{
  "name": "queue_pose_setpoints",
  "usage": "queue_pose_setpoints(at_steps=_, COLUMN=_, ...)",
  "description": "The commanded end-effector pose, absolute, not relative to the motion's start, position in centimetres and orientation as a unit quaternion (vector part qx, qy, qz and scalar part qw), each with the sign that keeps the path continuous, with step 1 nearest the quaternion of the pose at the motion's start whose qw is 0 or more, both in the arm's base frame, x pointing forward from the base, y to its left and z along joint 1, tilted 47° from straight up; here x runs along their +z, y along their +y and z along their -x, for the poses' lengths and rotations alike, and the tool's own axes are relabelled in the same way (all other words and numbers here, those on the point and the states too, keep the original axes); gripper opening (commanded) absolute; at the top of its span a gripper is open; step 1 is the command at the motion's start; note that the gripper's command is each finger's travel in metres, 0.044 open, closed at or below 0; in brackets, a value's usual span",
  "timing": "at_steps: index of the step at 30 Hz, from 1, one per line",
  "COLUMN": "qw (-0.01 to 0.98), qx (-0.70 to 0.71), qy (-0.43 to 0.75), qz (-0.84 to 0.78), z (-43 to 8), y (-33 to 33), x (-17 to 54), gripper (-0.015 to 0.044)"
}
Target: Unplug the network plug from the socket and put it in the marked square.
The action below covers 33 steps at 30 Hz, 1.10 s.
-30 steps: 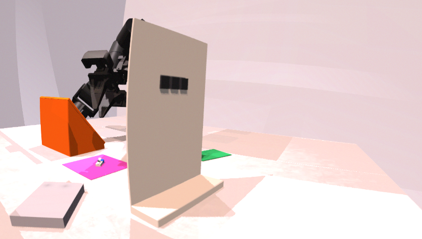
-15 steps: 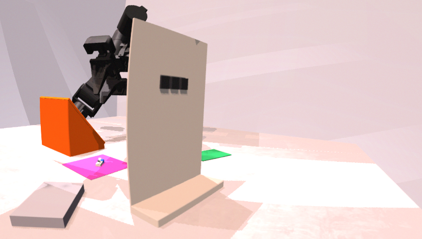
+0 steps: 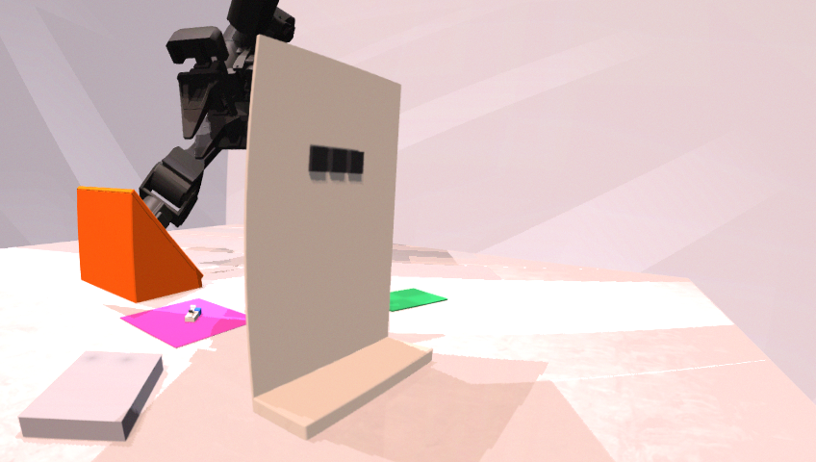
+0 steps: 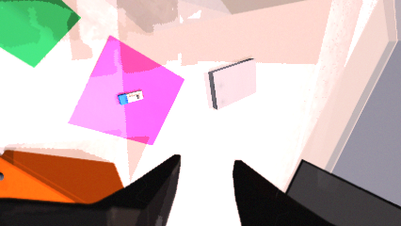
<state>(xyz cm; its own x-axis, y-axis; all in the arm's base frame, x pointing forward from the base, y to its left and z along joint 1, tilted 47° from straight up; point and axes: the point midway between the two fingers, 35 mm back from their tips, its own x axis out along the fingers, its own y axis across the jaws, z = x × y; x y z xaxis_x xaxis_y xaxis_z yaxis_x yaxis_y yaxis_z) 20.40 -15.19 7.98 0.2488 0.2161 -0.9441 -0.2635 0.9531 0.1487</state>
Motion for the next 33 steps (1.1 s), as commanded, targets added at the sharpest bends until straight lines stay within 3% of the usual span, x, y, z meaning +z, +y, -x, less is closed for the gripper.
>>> queue_pose_setpoints(at_steps=1, qw=0.790, qx=0.155, qy=0.593, qz=0.020, z=-20.3, y=-15.9, x=8.7, gripper=0.0156)
queue_pose_setpoints(at_steps=11, qw=0.791, qx=0.155, qy=0.592, qz=0.020, z=-19.7, y=-17.7, x=10.6, gripper=0.0156)
queue_pose_setpoints(at_steps=22, qw=0.791, qx=0.155, qy=0.592, qz=0.020, z=-19.7, y=-17.7, x=10.6, gripper=0.0440)
queue_pose_setpoints(at_steps=33, qw=0.791, qx=0.155, qy=0.592, qz=0.020, z=-19.7, y=-17.7, x=10.6, gripper=0.0440)
